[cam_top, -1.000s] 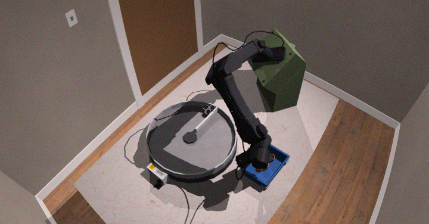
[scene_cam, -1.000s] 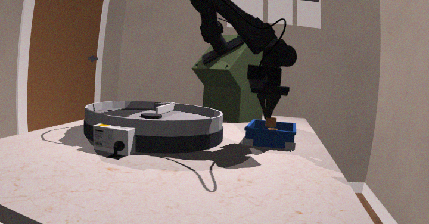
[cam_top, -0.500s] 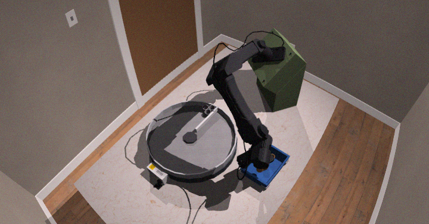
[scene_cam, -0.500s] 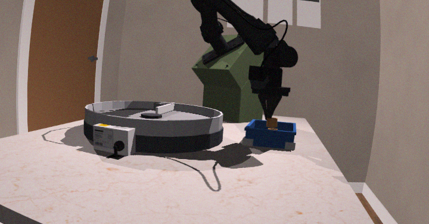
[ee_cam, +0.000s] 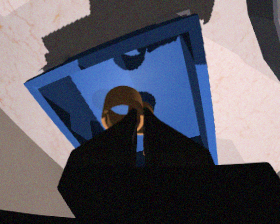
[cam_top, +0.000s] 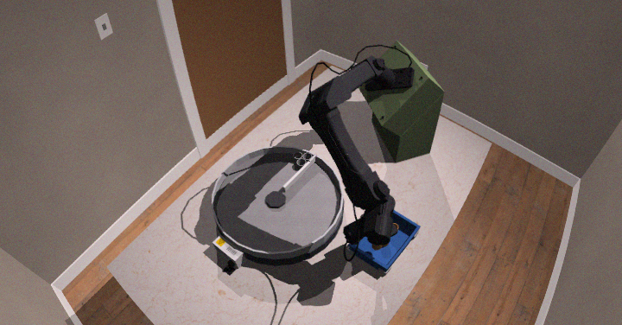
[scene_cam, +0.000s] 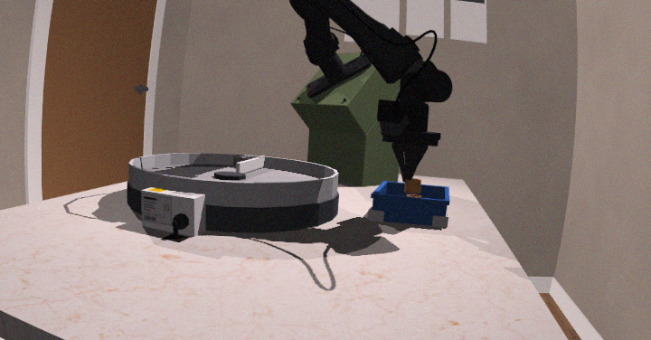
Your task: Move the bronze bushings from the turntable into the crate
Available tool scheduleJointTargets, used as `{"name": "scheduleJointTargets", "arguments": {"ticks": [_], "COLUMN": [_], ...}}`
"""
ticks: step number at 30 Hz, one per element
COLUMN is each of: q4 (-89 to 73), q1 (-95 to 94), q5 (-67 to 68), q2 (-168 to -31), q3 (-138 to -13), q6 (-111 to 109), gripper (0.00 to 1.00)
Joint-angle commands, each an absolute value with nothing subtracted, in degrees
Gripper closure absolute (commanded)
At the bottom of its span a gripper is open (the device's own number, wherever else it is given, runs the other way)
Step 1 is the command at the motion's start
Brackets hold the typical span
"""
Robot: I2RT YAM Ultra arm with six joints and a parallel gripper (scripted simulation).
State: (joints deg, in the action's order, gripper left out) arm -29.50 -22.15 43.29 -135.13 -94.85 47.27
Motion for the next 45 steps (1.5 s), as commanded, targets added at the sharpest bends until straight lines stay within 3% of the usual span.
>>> {"name": "scheduleJointTargets", "arguments": {"ticks": [1,45], "q4": [-29.4,-30.5], "q1": [-24.2,-24.2], "q5": [43.6,43.6], "q2": [-133.8,-133.7], "q3": [-96.5,-97.4], "q6": [47.7,47.4], "gripper": [1.00,1.00]}}
